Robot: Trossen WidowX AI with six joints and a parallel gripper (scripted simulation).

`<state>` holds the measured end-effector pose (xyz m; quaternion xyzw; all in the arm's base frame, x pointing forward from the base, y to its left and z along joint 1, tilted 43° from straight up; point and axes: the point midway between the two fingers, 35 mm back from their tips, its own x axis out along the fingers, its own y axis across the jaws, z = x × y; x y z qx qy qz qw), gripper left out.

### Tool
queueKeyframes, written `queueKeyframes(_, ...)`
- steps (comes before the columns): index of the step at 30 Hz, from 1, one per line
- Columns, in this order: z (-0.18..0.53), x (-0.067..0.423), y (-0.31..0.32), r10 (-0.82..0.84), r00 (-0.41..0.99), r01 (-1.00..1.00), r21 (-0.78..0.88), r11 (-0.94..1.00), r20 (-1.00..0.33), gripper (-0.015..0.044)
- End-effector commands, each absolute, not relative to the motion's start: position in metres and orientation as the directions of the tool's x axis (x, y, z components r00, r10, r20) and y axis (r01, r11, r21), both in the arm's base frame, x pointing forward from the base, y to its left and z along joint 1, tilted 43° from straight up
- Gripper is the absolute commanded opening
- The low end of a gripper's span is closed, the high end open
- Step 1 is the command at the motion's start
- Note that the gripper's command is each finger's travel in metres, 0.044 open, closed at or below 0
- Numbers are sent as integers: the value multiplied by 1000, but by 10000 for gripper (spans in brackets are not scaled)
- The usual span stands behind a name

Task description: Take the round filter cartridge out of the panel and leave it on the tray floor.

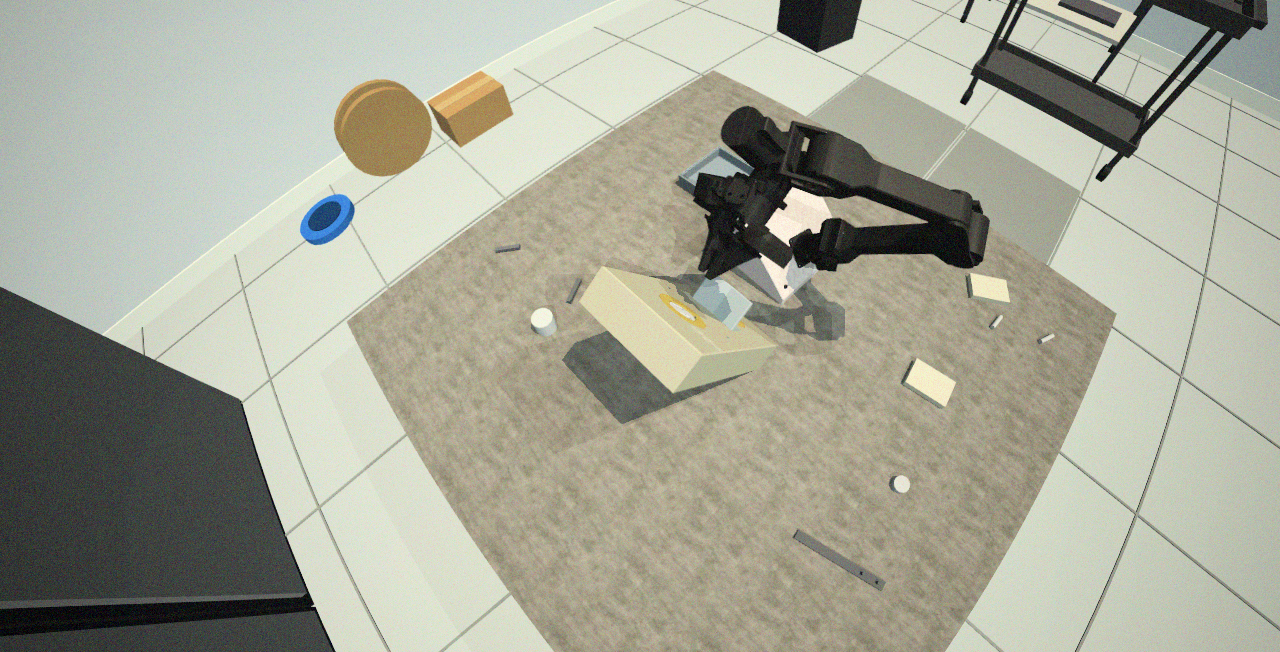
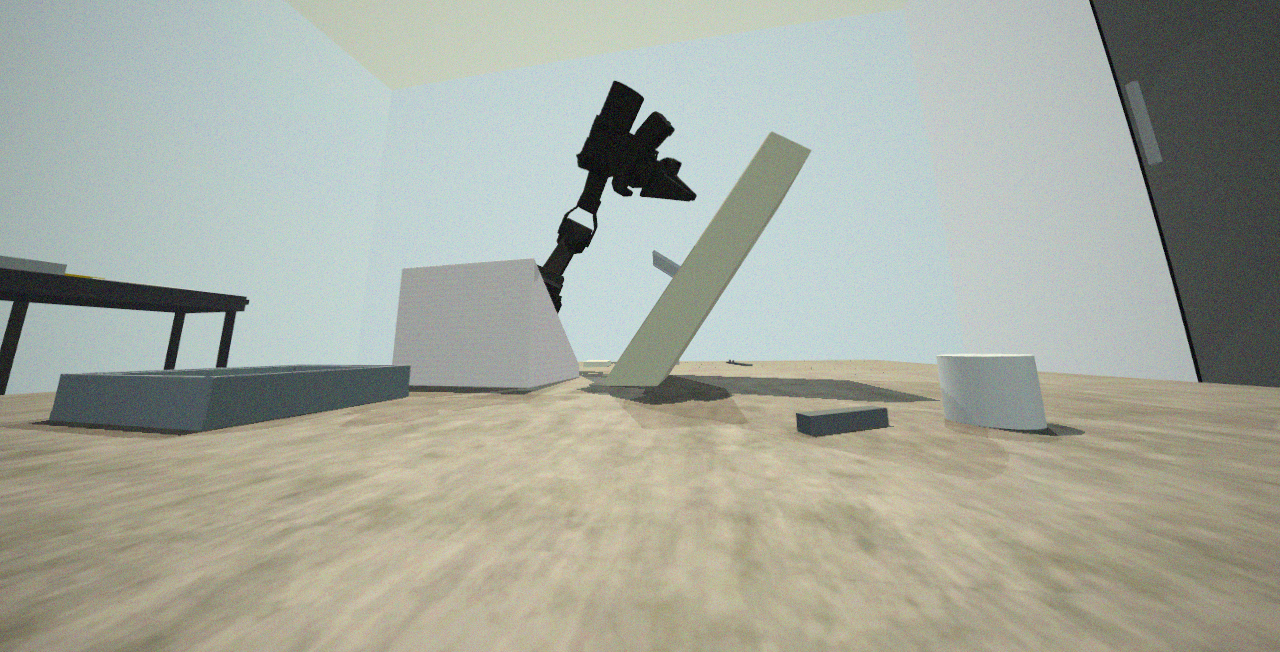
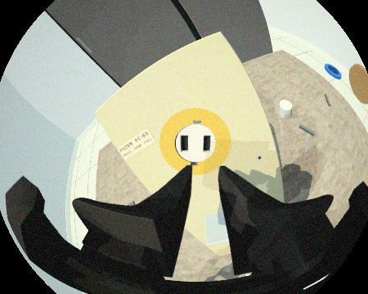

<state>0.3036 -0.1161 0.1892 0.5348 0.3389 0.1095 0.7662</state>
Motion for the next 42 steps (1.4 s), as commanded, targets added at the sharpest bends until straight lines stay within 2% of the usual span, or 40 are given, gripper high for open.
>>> queueKeyframes(1,194,302,-113,539,746,176,897,406,-391,95)
queueKeyframes(42,174,344,-83,539,748,173,897,406,-388,95)
